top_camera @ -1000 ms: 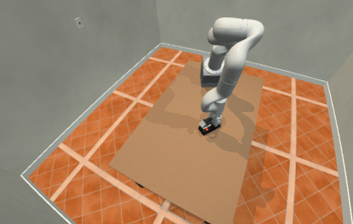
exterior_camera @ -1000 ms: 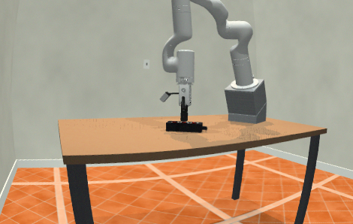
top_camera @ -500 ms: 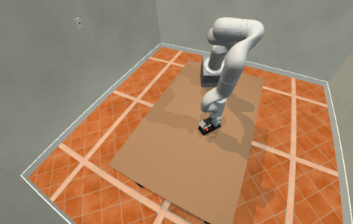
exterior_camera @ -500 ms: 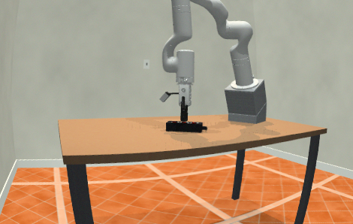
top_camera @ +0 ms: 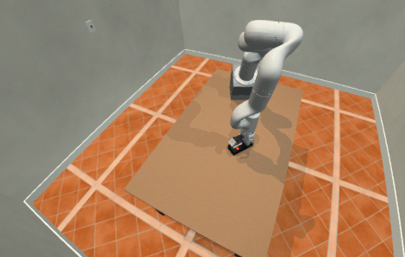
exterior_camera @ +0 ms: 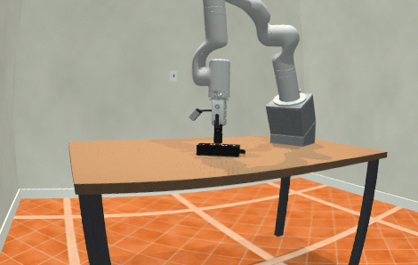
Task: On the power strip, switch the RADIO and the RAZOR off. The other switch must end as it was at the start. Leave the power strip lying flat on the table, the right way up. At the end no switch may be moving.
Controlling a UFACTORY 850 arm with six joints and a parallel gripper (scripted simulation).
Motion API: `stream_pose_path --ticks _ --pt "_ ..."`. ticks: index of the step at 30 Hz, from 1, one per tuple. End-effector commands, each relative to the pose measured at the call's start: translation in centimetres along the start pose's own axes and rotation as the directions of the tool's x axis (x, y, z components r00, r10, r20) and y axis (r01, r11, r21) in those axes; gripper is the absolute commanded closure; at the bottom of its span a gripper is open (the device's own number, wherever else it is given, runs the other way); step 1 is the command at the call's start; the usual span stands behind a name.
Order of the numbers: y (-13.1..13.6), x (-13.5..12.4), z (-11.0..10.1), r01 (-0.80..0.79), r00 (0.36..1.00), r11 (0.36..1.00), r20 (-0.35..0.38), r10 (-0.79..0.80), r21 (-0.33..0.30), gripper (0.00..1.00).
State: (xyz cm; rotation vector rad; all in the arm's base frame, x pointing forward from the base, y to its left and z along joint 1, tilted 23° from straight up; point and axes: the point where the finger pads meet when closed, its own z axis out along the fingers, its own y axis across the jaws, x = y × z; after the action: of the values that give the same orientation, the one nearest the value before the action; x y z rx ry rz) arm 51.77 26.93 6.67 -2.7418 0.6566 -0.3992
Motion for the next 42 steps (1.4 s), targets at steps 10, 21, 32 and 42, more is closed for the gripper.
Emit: stream_pose_path --ticks 10,21,32,42 --pt "-0.06 0.05 -0.04 0.0 1.0 1.0 -0.001 0.0 0.001 1.0" --pt "-0.06 0.05 0.06 0.0 1.0 1.0 -0.001 0.0 0.001 1.0" --pt "-0.06 0.05 0.44 0.0 1.0 1.0 -0.001 0.0 0.001 1.0" --pt "-0.06 0.05 0.78 0.0 1.0 1.0 -0.001 0.0 0.001 1.0"
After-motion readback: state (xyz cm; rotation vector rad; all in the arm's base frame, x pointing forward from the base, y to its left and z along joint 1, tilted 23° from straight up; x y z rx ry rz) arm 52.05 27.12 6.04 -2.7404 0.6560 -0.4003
